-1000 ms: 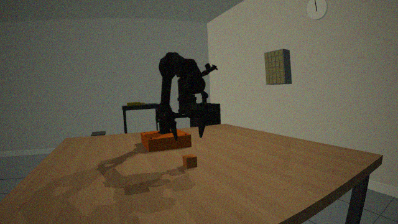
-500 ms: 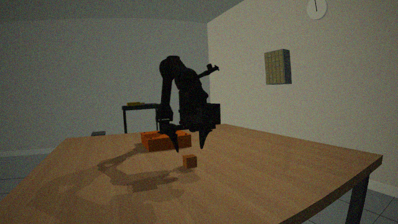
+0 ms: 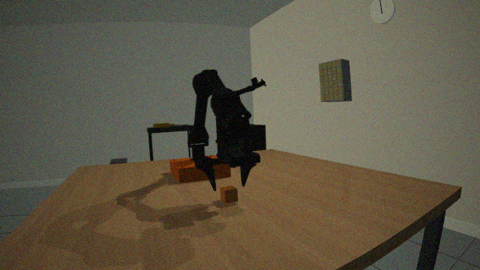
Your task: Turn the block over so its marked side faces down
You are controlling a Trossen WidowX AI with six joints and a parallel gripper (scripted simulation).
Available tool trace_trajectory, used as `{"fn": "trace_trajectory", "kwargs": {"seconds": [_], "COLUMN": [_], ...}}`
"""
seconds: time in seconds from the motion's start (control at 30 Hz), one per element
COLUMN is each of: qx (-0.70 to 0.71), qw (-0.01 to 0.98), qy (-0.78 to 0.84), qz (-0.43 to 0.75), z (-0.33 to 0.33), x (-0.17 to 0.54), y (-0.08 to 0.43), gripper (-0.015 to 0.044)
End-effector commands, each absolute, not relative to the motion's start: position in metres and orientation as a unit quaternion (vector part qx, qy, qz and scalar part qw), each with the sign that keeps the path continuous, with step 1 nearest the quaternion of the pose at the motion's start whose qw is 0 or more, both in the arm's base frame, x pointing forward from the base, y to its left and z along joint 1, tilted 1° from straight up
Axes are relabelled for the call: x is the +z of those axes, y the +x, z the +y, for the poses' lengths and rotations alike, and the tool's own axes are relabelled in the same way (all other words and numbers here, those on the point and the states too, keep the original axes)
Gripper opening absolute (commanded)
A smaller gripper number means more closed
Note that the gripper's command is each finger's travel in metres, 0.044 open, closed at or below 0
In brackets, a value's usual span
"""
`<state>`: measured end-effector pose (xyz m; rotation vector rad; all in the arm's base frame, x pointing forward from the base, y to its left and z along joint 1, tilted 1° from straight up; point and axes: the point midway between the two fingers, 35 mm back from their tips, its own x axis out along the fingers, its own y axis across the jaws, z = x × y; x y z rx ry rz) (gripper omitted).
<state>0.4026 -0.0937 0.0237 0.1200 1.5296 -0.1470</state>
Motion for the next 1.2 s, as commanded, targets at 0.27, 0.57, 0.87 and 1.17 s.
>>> {"fn": "trace_trajectory", "kwargs": {"seconds": [0.27, 0.57, 0.87, 1.17], "qx": [-0.069, -0.069, -0.069, -0.069], "qw": [0.715, 0.715, 0.715, 0.715], "qy": [0.054, 0.054, 0.054, 0.054], "qz": [0.694, 0.694, 0.694, 0.694], "z": [-0.0942, -0.0942, -0.0942, -0.0942], "x": [0.0075, 0.0075, 0.0075, 0.0124], "y": [0.4005, 0.4005, 0.4005, 0.4005], "gripper": [0.0387, 0.0171, 0.0111, 0.0012]}}
